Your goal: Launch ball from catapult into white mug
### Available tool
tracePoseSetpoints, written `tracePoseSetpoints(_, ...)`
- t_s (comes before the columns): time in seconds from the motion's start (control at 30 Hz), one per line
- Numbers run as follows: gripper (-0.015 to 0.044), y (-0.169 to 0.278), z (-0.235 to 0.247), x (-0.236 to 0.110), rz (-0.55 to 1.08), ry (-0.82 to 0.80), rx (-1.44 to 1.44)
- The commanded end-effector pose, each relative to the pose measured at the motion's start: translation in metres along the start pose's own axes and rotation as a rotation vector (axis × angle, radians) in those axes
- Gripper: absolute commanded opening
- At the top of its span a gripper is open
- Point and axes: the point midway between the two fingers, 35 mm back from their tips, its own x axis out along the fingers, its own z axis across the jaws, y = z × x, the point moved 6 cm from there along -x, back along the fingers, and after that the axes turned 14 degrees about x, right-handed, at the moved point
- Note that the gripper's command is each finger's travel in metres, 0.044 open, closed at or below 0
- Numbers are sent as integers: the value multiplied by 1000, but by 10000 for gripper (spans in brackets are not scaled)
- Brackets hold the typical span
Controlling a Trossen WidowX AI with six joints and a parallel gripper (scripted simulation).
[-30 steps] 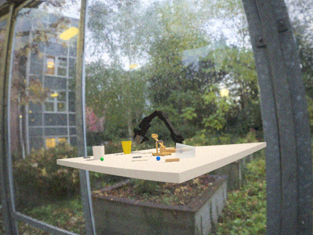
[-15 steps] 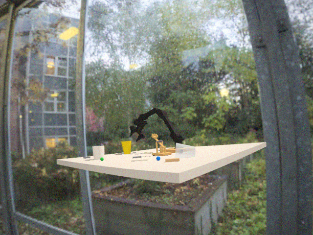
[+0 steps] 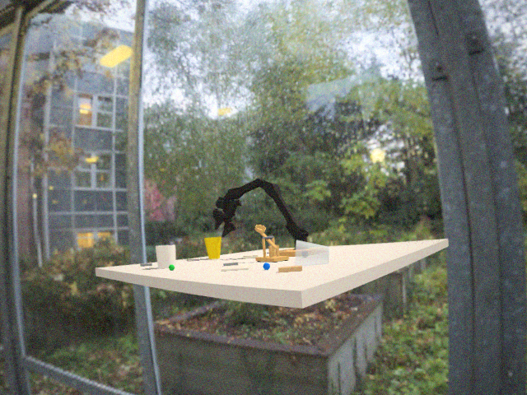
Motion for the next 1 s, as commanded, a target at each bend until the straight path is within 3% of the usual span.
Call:
tracePoseSetpoints(0.0,440,15,24,9,38,14,-112)
tracePoseSetpoints(0.97,440,149,160,49,271,52,-903)
